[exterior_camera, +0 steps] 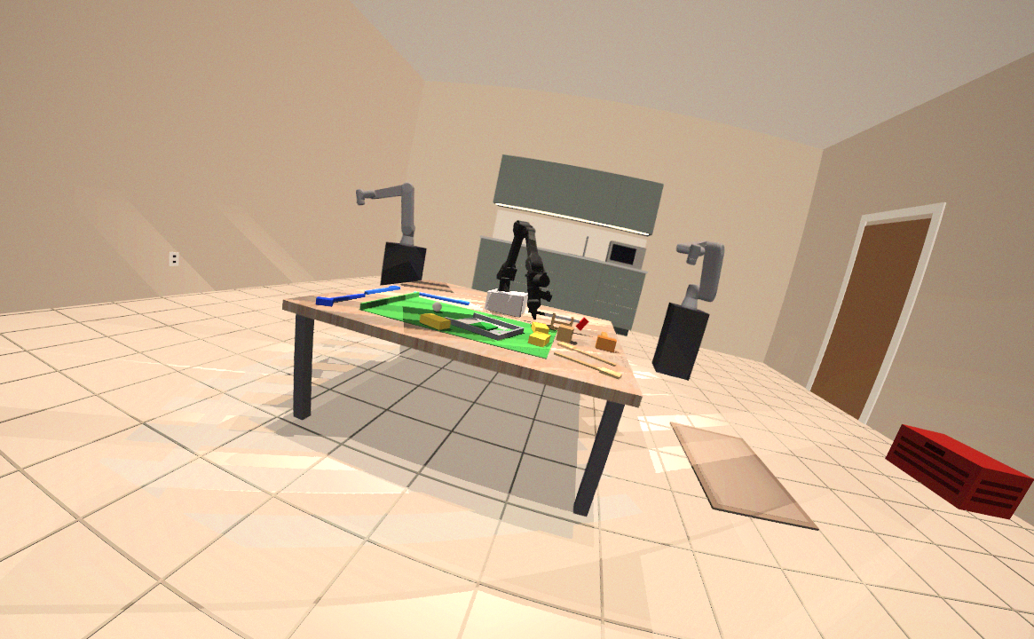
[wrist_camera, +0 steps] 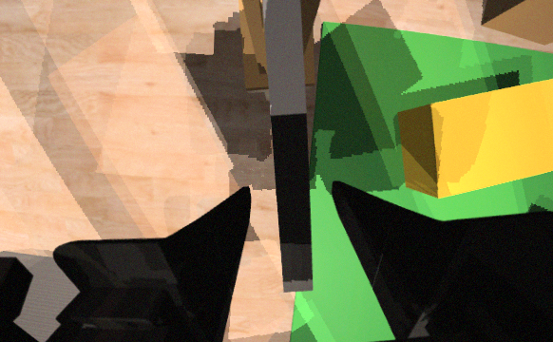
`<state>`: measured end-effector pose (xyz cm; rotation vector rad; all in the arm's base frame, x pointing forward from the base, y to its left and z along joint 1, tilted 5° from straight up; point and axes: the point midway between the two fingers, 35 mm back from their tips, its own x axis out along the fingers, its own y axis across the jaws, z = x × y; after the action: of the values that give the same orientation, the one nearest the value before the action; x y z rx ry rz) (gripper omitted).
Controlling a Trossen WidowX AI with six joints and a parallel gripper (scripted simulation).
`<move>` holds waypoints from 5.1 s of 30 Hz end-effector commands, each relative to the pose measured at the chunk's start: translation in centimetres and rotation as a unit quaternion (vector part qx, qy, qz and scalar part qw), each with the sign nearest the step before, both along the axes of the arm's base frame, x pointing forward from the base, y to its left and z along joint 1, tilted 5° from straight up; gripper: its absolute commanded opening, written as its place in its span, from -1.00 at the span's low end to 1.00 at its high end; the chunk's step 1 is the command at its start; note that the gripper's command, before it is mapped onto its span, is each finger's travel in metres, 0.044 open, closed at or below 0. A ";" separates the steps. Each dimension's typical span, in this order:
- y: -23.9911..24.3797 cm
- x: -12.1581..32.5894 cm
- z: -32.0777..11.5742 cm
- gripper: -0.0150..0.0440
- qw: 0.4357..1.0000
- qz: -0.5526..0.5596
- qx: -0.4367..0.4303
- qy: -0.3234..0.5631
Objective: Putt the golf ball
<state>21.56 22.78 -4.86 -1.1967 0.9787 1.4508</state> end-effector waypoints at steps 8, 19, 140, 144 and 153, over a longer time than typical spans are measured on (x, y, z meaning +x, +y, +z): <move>0.0 0.0 0.0 -0.40 1.000 0.000 0.000 0.000; 0.5 0.3 3.1 -0.49 1.000 0.000 0.000 0.000; -39.3 2.5 9.1 -0.49 0.540 -0.836 -0.092 0.021; -39.3 2.5 8.5 -0.49 0.540 -0.836 -0.092 0.021; -39.3 2.5 8.3 -0.49 0.539 -0.837 -0.091 0.023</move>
<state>24.00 -16.52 3.38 0.0912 1.5435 -0.2504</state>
